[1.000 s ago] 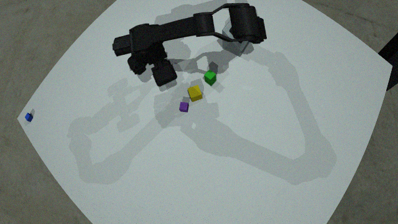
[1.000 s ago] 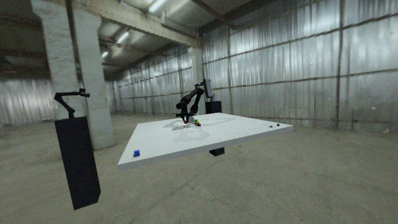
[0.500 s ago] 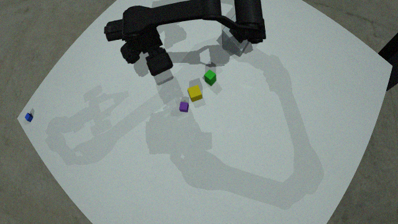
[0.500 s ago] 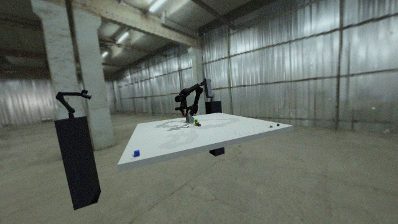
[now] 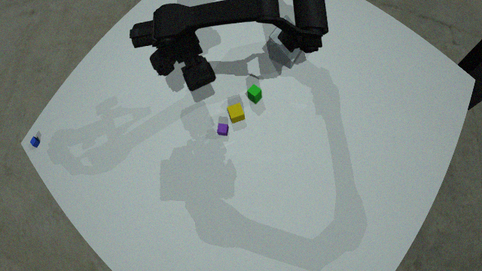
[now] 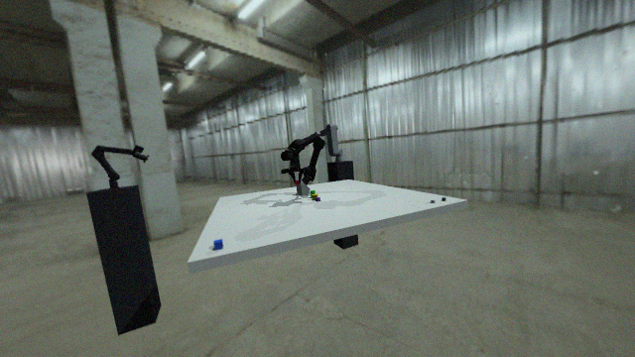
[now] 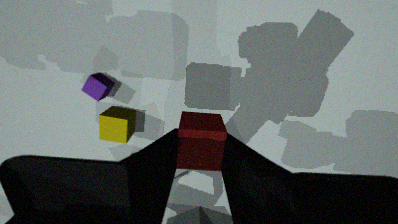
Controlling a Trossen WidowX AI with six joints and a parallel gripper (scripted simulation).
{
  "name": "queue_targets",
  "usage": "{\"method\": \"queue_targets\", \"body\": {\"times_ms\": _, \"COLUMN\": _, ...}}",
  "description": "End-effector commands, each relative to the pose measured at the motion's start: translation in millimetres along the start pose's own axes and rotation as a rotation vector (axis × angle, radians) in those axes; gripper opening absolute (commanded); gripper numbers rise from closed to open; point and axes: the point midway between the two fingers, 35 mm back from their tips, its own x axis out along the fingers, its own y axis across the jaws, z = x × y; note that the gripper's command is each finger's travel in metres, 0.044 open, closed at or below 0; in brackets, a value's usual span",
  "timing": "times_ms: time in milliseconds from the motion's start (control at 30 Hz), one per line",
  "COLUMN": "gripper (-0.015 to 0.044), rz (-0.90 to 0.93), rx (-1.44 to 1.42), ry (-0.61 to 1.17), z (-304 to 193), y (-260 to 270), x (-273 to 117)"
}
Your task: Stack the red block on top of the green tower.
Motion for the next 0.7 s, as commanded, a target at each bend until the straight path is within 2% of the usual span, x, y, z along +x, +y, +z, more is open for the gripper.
{"method": "queue_targets", "body": {"times_ms": 0, "gripper": 0.0000, "rz": -0.001, "rx": 0.002, "ry": -0.002, "z": -13, "y": 12, "x": -4}}
{"method": "queue_targets", "body": {"times_ms": 667, "gripper": 0.0000, "rz": 0.001, "rx": 0.004, "ry": 0.003, "z": -87, "y": 62, "x": -3}}
